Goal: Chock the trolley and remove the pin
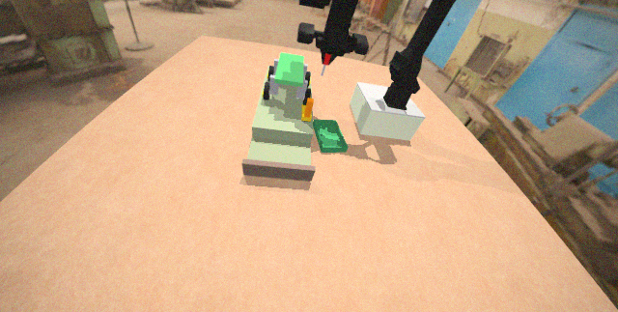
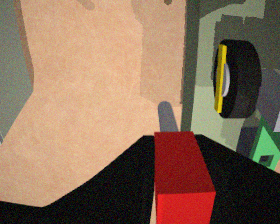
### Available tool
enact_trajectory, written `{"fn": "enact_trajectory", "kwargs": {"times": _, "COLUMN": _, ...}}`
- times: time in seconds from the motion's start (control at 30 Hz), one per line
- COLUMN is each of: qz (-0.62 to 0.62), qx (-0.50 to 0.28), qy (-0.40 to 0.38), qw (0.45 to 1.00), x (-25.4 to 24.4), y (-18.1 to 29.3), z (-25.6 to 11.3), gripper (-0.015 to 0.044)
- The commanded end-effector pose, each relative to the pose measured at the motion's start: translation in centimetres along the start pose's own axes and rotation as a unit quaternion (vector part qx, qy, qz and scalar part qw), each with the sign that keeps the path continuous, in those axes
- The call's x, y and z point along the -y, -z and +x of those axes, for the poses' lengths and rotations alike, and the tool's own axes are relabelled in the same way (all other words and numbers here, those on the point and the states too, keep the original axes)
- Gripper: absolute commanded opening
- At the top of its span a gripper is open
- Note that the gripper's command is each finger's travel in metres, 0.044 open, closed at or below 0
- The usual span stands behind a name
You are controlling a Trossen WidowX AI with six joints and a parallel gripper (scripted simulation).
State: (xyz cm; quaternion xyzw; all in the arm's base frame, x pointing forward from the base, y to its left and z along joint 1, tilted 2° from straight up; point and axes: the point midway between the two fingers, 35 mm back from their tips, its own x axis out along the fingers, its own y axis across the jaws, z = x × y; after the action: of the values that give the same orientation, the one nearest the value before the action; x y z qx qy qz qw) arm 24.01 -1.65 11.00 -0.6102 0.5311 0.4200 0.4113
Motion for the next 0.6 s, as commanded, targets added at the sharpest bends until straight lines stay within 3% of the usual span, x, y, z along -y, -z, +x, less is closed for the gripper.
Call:
{"fn": "enact_trajectory", "kwargs": {"times": 0.0, "qz": 0.001, "qx": -0.002, "qy": -0.002, "qw": 1.000, "x": -0.1, "y": -1.4, "z": -0.2, "gripper": 0.0000}}
{"fn": "enact_trajectory", "kwargs": {"times": 0.57, "qz": 0.001, "qx": 0.001, "qy": -0.002, "qw": 1.000, "x": -0.2, "y": -7.8, "z": -0.9, "gripper": 0.0000}}
